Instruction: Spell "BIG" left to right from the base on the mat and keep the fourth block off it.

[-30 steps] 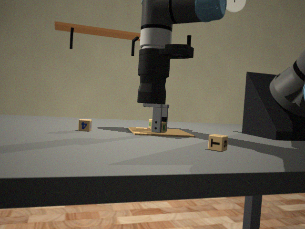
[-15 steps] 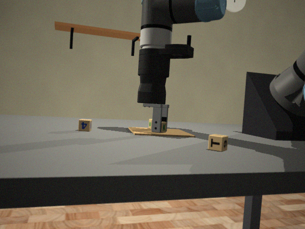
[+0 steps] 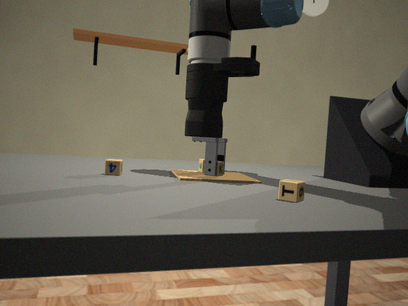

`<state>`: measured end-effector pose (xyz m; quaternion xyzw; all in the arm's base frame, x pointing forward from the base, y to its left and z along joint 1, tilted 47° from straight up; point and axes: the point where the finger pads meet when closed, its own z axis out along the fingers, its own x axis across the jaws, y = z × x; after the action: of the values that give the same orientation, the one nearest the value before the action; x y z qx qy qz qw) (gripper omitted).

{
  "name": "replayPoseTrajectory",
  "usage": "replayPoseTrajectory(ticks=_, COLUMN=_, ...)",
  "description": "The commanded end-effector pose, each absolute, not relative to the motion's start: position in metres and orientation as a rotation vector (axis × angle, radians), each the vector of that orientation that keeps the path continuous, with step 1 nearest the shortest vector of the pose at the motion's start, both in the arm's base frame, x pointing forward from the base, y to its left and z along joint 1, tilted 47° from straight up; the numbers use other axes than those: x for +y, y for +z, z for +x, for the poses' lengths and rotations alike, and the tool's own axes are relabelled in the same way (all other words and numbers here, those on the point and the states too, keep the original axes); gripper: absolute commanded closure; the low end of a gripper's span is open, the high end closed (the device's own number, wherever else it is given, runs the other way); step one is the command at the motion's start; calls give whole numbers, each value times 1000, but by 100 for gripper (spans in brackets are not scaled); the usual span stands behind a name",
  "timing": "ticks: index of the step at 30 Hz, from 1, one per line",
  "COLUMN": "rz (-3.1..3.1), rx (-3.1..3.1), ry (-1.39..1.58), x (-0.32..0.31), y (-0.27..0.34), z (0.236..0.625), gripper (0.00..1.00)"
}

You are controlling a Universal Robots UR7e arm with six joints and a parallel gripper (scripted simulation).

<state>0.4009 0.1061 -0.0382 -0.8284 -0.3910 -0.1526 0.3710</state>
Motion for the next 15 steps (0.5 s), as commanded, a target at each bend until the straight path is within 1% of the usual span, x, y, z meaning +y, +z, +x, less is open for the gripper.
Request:
replayPoseTrajectory(ticks=1, rz=-2131, rx=-1006, ry=-400, x=90, y=-25, z=405, gripper=51)
replayPoseTrajectory(ticks=15, rz=-2132, rx=-1006, ry=-399, x=40, y=22, z=407, gripper=51)
